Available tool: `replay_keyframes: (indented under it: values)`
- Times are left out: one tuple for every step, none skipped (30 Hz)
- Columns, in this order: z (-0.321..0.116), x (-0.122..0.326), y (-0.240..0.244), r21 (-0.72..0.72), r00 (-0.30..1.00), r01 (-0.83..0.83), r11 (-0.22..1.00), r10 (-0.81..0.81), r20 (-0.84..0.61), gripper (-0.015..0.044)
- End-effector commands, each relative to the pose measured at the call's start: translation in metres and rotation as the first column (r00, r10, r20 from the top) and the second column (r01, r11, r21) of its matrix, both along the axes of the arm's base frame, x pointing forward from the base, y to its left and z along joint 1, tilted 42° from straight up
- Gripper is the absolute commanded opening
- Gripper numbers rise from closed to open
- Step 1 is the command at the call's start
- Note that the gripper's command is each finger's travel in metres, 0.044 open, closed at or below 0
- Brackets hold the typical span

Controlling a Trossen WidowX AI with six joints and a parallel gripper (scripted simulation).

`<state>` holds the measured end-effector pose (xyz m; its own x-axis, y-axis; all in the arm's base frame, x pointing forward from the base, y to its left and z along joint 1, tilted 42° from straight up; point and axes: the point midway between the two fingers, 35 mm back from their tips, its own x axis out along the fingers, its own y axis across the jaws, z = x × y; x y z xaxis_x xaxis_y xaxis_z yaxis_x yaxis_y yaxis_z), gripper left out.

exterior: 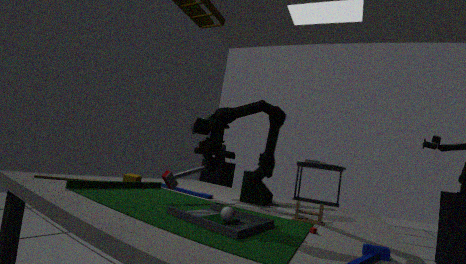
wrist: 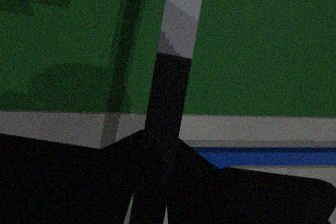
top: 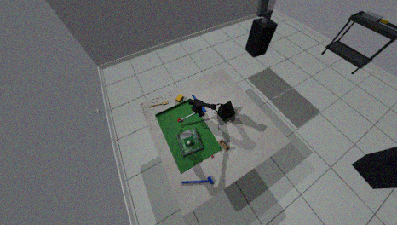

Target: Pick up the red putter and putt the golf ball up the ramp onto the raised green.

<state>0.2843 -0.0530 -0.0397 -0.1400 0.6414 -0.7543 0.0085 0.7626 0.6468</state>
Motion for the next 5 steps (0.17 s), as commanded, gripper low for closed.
replay_keyframes:
  values:
    - [0.0000,0.0005,-0.0008,-0.001,1.000,0.005,1.000,-0.005,0.002,0.0000]
    - [0.0000,0.0005,-0.0008,-0.001,1.000,0.005,1.000,-0.005,0.002,0.0000]
    - [0.0000,0.0005,-0.0008,-0.001,1.000,0.005,1.000,-0.005,0.002,0.0000]
    - [0.0000,0.0005,-0.0008,-0.001,1.000,0.005,1.000,-0.005,0.002,0.0000]
    - [0.0000,0.0005,-0.0008,-0.001,1.000,0.005,1.000,-0.005,0.002,0.0000]
